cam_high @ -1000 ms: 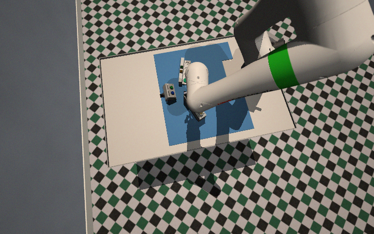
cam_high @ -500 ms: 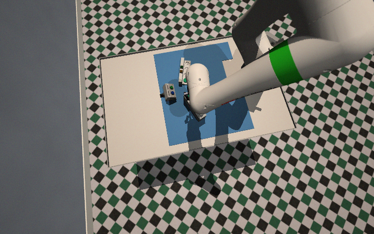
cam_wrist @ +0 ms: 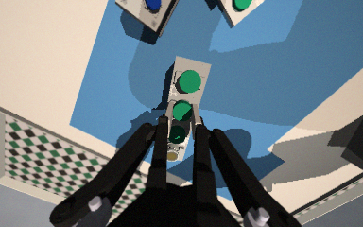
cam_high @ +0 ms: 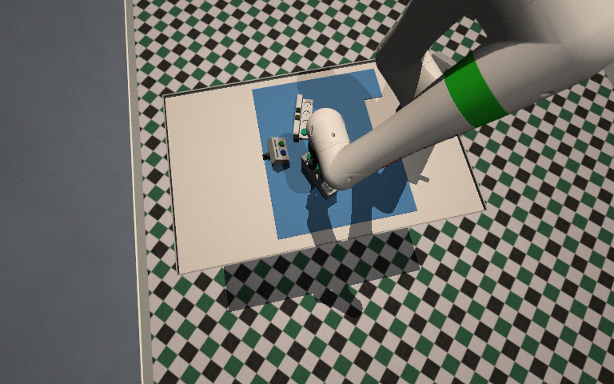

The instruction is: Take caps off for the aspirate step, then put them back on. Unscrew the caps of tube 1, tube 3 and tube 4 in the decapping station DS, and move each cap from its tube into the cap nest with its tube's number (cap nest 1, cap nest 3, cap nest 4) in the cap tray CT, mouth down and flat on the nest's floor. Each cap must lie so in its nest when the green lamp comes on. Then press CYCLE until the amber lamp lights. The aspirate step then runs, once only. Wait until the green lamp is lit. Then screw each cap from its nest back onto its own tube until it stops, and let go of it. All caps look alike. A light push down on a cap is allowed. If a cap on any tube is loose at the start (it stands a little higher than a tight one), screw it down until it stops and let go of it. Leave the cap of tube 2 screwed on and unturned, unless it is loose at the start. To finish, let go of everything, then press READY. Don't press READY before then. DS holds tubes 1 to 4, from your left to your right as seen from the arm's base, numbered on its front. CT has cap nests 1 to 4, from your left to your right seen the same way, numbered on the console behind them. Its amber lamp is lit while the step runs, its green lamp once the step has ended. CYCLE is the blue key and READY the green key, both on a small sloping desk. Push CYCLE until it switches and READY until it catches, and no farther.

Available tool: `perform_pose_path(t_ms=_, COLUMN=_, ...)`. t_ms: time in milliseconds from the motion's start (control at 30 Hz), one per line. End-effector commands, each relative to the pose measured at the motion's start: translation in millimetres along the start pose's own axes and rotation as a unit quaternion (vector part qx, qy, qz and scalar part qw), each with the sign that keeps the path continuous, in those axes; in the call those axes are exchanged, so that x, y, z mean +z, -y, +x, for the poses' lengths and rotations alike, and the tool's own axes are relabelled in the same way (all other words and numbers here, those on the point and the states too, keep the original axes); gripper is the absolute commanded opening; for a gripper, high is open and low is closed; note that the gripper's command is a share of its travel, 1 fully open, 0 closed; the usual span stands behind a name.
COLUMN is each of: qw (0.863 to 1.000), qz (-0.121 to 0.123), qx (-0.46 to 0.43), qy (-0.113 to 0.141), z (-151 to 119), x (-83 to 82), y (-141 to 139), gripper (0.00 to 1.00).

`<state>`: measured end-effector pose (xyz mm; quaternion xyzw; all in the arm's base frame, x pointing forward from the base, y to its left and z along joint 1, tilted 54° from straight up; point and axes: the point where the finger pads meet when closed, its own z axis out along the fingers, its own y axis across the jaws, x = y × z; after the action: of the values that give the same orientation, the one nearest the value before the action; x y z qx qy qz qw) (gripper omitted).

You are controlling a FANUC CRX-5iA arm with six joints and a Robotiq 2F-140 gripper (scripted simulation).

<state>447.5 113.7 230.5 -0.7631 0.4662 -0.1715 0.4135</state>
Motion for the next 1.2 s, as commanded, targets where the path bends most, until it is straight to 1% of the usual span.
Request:
perform_pose_path(t_ms=0, qw=0.992, qz=0.008, qx=-0.121, qy=0.017, z=1.2, x=-0.2, y=-0.9, gripper=0.0)
perform_pose_path(t_ms=100, qw=0.981, qz=0.009, qx=-0.194, qy=0.016, z=1.2, x=-0.3, y=-0.9, gripper=0.0)
perform_pose_path(t_ms=433, qw=0.981, qz=0.009, qx=-0.194, qy=0.016, z=1.2, x=-0.3, y=-0.9, gripper=0.0)
perform_pose_path(t_ms=467, qw=0.981, qz=0.009, qx=-0.194, qy=0.016, z=1.2, x=-0.3, y=-0.9, gripper=0.35)
perform_pose_path(t_ms=800, qw=0.981, qz=0.009, qx=-0.194, qy=0.016, z=1.2, x=-0.3, y=-0.9, gripper=0.35)
perform_pose_path(t_ms=867, qw=0.994, qz=0.007, qx=-0.112, qy=0.017, z=1.2, x=0.0, y=-0.9, gripper=0.35)
perform_pose_path(t_ms=900, qw=0.997, qz=0.007, qx=-0.07, qy=0.017, z=1.2, x=0.0, y=-0.9, gripper=0.35)
perform_pose_path(t_ms=1000, qw=0.997, qz=0.007, qx=-0.07, qy=0.017, z=1.2, x=0.0, y=-0.9, gripper=0.35)
perform_pose_path(t_ms=1067, qw=1.0, qz=0.005, qx=0.013, qy=0.017, z=1.2, x=0.0, y=-0.9, gripper=0.35)
perform_pose_path(t_ms=1100, qw=1.0, qz=0.005, qx=0.013, qy=0.017, z=1.2, x=0.0, y=-0.9, gripper=0.35)
perform_pose_path(t_ms=1133, qw=0.998, qz=0.005, qx=0.055, qy=0.018, z=1.2, x=0.0, y=-0.9, gripper=0.35)
perform_pose_path(t_ms=1167, qw=0.998, qz=0.005, qx=0.055, qy=0.018, z=1.2, x=0.0, y=-0.9, gripper=0.35)
